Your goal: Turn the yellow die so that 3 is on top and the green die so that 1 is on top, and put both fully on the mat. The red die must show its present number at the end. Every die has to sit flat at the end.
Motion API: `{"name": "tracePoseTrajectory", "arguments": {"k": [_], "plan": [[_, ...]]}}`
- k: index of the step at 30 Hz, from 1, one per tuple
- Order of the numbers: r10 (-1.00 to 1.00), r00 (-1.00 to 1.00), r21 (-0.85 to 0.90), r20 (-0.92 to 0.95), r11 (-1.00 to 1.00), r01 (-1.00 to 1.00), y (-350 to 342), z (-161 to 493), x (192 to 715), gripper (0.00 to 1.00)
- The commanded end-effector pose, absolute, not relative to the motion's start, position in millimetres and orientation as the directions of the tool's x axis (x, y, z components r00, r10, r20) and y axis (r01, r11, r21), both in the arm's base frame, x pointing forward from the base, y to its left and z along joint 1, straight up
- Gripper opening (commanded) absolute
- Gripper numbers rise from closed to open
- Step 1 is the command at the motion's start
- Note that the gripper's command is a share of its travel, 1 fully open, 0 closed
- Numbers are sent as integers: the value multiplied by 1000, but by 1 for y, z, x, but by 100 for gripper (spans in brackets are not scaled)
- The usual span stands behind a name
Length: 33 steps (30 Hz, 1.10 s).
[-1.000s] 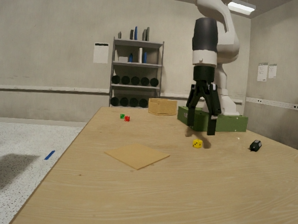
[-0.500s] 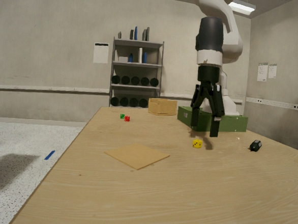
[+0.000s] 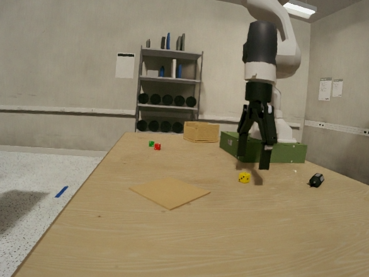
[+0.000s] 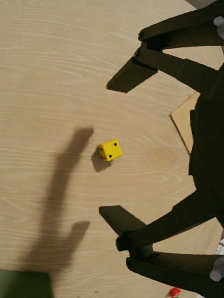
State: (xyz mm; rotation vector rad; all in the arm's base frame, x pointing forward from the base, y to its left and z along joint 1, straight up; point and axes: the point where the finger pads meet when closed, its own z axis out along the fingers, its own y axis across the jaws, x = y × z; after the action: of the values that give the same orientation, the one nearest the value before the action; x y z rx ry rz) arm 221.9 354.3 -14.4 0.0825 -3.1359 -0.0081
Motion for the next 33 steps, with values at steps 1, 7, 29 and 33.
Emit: {"name": "tracePoseTrajectory", "arguments": {"k": [1,7,29,33], "plan": [[-39,-999,4,3,999,-39,355,-14,223,100],[-39,-999,4,3,999,-39,355,-14,223,100],[-39,-999,4,3,999,-39,355,-13,223,100],[-39,-999,4,2,999,-39,355,-6,223,100]]}}
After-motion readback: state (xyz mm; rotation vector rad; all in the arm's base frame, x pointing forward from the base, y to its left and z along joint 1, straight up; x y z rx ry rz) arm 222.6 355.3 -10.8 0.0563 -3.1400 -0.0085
